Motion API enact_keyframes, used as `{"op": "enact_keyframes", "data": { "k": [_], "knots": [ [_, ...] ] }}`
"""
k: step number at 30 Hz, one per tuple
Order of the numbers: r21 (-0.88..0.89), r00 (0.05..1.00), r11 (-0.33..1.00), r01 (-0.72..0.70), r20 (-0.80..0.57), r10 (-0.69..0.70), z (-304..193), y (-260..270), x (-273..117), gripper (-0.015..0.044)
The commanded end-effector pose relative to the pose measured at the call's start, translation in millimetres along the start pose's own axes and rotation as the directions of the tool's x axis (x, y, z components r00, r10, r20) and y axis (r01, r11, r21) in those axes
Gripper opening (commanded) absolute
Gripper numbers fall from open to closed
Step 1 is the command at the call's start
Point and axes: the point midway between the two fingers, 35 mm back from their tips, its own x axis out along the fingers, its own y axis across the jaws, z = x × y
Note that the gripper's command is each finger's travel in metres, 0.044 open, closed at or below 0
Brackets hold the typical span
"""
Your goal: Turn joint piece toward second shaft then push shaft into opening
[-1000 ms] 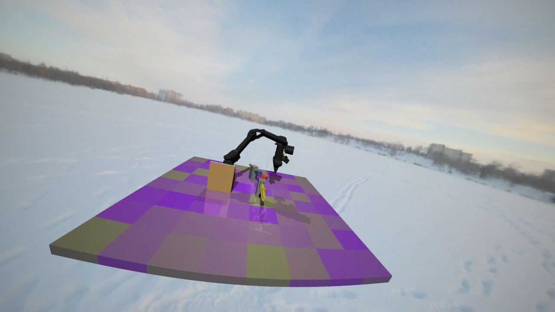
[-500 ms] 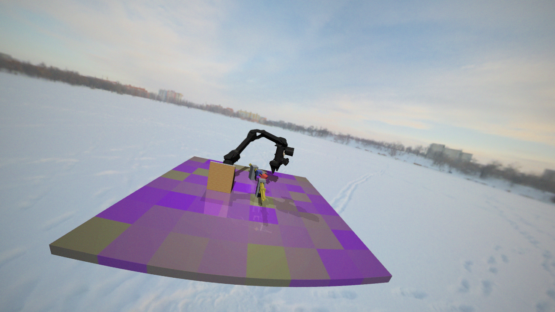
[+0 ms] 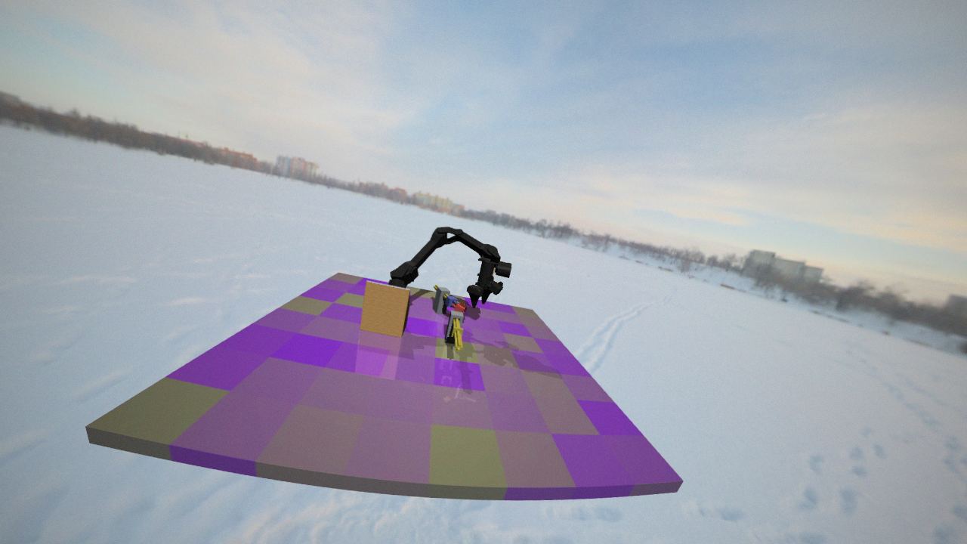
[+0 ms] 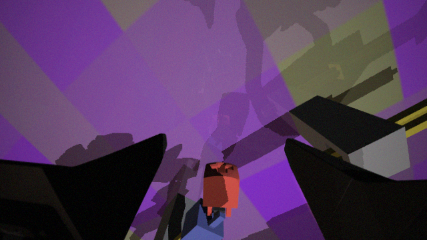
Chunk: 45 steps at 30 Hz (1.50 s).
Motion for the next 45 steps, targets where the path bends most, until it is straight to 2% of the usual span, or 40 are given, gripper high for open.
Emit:
{"op": "enact_keyframes", "data": {
  "k": [1,8,12,29,45],
  "knots": [
    [0.007,1.000,1.000,0.001,-0.013,-0.001,-2.6,0.1,23.4,0.0440],
    [0.007,1.000,1.000,-0.003,-0.017,0.003,-5.7,0.0,58.5,0.0440],
    [0.007,1.000,1.000,-0.003,-0.017,0.003,-8.4,0.3,59.3,0.0440],
    [0.009,1.000,1.000,-0.003,-0.020,0.003,-72.2,0.2,58.2,0.0440],
    [0.009,1.000,1.000,-0.003,-0.020,0.003,-75.5,0.4,78.2,0.0440]
  ]
}}
